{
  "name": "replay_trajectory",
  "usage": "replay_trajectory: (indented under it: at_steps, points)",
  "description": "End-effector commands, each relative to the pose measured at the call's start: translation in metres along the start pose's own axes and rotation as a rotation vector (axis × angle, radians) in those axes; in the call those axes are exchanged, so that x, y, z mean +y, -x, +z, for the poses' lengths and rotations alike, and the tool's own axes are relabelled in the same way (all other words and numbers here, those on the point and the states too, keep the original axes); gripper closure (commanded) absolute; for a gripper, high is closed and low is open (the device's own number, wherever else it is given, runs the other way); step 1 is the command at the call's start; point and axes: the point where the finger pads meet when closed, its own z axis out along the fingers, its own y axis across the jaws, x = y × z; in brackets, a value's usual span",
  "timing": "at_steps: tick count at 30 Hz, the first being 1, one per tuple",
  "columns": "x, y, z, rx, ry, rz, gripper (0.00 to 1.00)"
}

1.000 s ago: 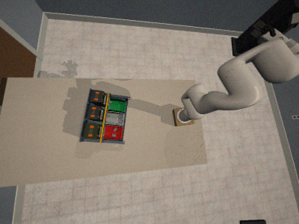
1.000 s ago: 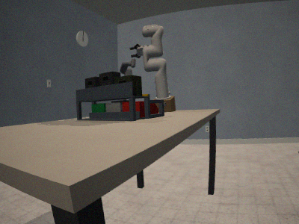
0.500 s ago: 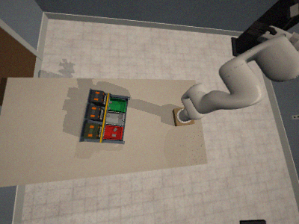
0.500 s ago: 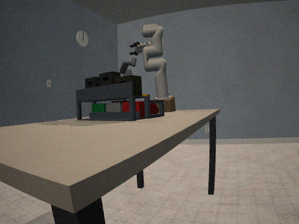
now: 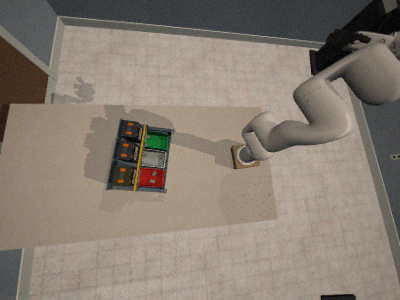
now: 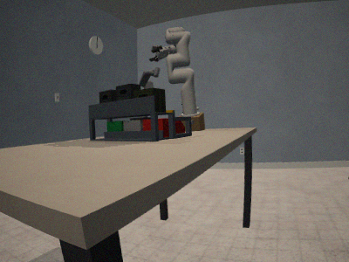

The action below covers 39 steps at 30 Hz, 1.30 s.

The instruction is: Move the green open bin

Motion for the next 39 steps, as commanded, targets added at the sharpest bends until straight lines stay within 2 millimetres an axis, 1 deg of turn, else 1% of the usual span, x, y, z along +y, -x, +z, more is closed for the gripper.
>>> replay_trajectory:
  at_steps: [1,5,10,22,27,39]
  points:
    - [-0.003,0.0,0.001,-0.014,-0.007,-0.009,0.0]
    - [-0.003,0.0,0.001,-0.014,-0.007,-0.009,0.0]
    - [-0.047,0.006,0.022,-0.217,-0.127,-0.111,0.0]
    - [-0.047,0.006,0.022,-0.217,-0.127,-0.111,0.0]
    - [-0.092,0.012,0.044,-0.375,-0.22,-0.191,0.0]
    - [-0.092,0.012,0.044,-0.375,-0.22,-0.191,0.0]
